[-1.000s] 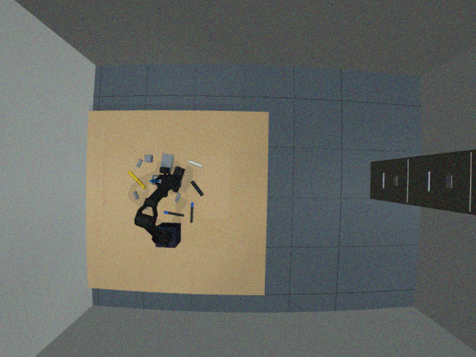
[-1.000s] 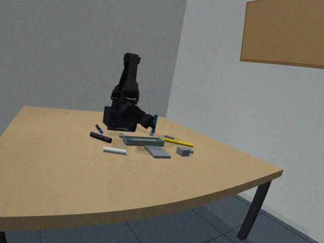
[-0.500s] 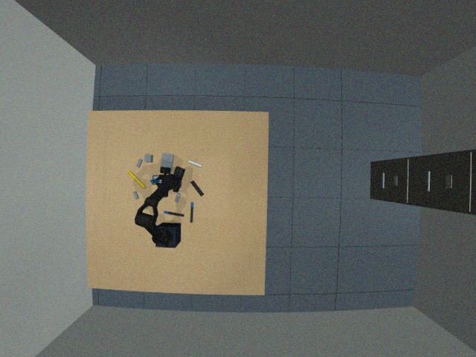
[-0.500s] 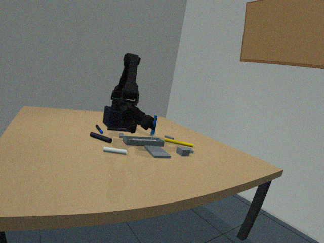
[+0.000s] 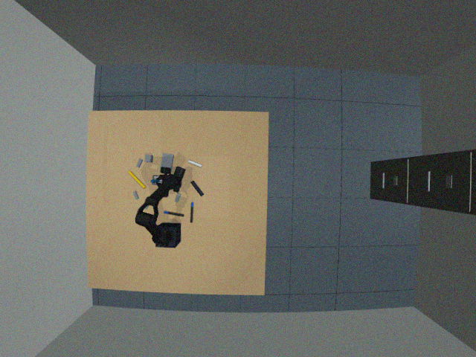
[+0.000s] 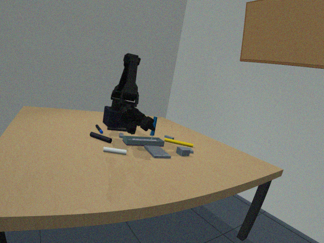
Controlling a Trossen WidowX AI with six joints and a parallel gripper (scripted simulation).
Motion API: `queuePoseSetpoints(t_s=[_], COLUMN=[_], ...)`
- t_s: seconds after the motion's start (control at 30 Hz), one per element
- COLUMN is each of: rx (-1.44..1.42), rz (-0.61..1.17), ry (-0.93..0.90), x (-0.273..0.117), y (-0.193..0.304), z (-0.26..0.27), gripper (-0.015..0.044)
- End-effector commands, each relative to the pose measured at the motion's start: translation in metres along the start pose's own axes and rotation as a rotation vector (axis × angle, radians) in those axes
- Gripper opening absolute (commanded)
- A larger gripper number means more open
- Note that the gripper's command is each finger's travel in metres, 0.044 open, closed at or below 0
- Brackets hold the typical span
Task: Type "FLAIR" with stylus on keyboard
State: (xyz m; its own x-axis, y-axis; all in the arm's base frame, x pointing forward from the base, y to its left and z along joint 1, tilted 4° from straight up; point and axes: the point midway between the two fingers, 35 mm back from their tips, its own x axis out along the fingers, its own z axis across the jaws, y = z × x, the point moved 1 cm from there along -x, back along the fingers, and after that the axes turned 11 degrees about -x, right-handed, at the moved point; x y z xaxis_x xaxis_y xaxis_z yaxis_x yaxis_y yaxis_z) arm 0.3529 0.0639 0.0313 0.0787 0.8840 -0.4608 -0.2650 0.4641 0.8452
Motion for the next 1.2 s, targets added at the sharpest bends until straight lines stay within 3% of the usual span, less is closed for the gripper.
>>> queuePoseSetpoints(t_s=[0.0, 0.83, 1.17], rx=[0.008, 0.008, 0.008], rz=[0.003, 0.003, 0.002], ry=[0.001, 0.001, 0.001], x=[0.002, 0.004, -0.014], y=[-0.002, -0.006, 0.025], z=[-0.001, -0.002, 0.004], gripper=[0.0081, 0.0081, 0.0081])
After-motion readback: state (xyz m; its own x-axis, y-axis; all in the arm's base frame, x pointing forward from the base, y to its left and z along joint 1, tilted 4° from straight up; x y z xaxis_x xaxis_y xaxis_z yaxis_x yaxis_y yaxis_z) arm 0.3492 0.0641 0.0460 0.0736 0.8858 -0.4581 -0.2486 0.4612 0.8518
